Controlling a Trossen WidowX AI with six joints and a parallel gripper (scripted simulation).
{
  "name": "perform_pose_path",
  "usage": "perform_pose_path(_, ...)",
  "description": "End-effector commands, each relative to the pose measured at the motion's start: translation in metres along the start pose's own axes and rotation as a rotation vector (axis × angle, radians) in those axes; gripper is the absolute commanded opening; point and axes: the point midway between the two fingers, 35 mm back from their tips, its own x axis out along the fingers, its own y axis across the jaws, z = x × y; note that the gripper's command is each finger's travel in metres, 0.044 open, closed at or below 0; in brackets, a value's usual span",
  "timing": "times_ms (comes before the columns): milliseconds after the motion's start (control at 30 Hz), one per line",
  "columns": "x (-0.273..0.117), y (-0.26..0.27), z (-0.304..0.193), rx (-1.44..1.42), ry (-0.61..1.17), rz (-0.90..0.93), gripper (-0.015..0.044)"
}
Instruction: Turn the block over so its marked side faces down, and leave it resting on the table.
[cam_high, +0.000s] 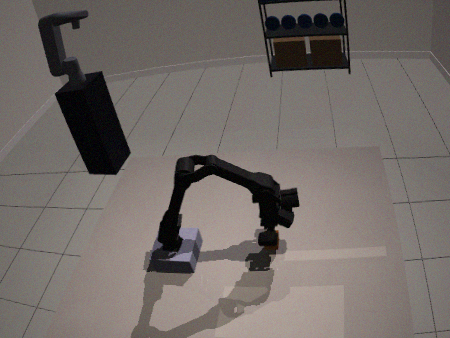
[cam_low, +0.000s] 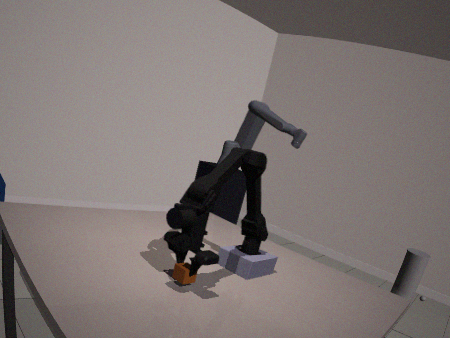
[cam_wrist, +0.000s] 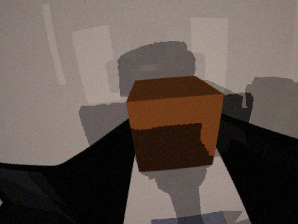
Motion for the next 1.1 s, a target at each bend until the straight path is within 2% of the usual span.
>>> perform_pose_path(0,-0.0069,0.0008,0.0022,0.001,-0.017,0.006,0.0)
perform_pose_path(1067,0.0007,0.0012,-0.0016,0.001,-0.508,0.005,0.0)
